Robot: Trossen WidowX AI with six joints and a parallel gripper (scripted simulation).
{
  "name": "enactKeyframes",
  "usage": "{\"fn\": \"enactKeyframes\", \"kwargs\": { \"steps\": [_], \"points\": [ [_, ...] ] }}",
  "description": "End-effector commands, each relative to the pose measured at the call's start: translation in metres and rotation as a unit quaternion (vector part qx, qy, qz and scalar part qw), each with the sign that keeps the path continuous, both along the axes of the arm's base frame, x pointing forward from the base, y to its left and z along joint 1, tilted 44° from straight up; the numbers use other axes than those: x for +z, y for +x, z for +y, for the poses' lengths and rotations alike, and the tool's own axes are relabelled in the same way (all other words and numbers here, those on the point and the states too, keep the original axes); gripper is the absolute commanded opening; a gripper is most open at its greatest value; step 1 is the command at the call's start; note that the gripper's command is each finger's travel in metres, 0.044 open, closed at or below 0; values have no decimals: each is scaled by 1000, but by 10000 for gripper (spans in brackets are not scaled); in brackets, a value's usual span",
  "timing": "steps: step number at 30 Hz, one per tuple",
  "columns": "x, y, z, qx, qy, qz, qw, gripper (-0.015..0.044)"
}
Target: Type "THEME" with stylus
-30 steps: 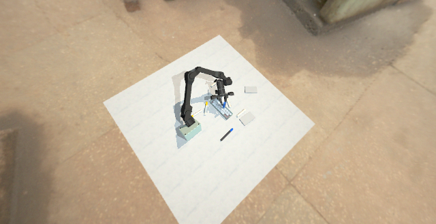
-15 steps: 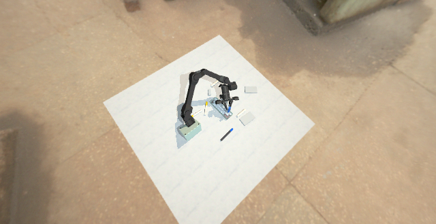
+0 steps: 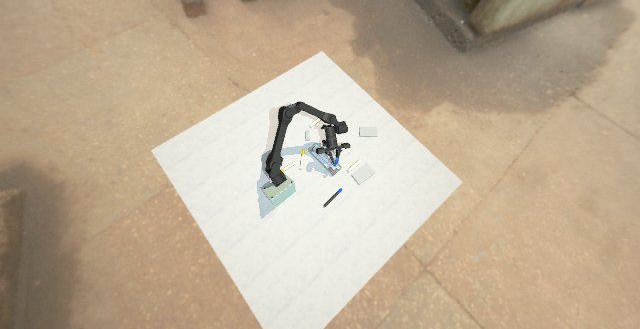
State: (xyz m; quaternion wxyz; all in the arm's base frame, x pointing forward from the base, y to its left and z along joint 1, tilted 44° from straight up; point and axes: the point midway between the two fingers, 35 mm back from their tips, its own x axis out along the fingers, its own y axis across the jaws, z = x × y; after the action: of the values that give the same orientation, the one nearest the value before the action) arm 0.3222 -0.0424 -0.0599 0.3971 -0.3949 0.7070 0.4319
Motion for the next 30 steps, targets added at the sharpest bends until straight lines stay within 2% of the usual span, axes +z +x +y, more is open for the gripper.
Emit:
{"fn": "enactKeyframes", "kwargs": {
  "steps": [1, 30],
  "points": [
    [-1, 1, 2, -2, 1, -1, 1000, 81],
    [-8, 1, 9, -2, 2, -1, 1000, 81]
  ]
}}
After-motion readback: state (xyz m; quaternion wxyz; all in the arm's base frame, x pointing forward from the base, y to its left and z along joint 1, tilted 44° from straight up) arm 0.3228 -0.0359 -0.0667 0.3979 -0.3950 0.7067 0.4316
